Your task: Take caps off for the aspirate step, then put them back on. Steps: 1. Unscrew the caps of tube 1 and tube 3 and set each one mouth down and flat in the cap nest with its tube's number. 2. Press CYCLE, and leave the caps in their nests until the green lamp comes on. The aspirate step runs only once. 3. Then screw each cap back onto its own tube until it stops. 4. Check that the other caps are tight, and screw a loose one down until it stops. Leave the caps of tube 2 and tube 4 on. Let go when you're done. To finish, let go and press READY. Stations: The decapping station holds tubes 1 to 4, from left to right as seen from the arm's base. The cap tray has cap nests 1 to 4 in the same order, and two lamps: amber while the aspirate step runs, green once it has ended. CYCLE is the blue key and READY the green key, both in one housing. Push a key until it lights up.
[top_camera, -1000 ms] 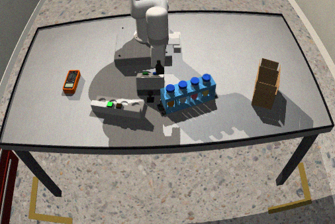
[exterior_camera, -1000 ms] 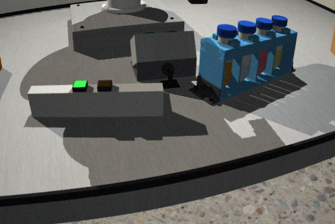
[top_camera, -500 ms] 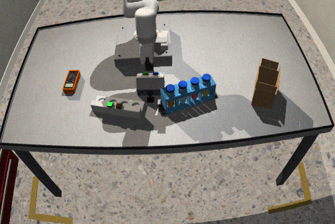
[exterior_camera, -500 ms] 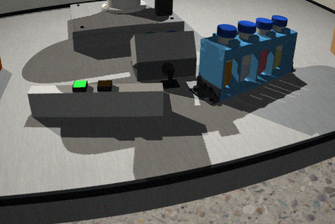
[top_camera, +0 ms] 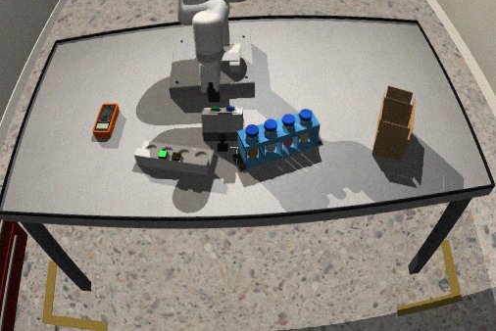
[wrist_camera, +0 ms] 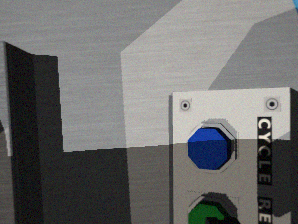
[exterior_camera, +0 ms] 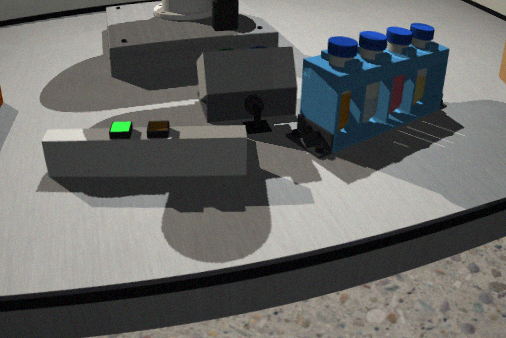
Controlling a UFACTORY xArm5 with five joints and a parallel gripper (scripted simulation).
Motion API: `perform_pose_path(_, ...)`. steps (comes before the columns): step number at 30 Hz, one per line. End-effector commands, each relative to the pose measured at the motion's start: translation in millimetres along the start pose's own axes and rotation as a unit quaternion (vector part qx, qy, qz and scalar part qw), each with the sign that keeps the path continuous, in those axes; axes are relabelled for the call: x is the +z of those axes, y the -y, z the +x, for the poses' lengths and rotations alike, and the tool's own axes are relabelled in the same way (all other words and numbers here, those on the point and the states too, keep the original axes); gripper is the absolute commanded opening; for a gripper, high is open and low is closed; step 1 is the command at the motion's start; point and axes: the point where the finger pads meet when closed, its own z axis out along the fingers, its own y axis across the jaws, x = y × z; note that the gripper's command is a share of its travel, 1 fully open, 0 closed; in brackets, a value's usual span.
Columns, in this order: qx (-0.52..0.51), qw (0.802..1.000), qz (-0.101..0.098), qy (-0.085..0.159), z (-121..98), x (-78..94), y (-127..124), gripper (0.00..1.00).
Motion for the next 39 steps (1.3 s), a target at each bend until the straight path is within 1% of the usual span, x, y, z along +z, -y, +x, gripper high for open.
perform_pose_path(1, 0.000, 1.000, -0.002, 0.000, 0, 2.0, -1, 0.00)
perform_pose_path(6, 0.000, 1.000, -0.001, 0.000, 0, 17.1, -1, 0.00)
perform_pose_path(24, 0.000, 1.000, -0.001, 0.000, 0, 17.1, -1, 0.00)
perform_pose_path(39, 0.000, 1.000, -0.001, 0.000, 0, 21.4, -1, 0.00)
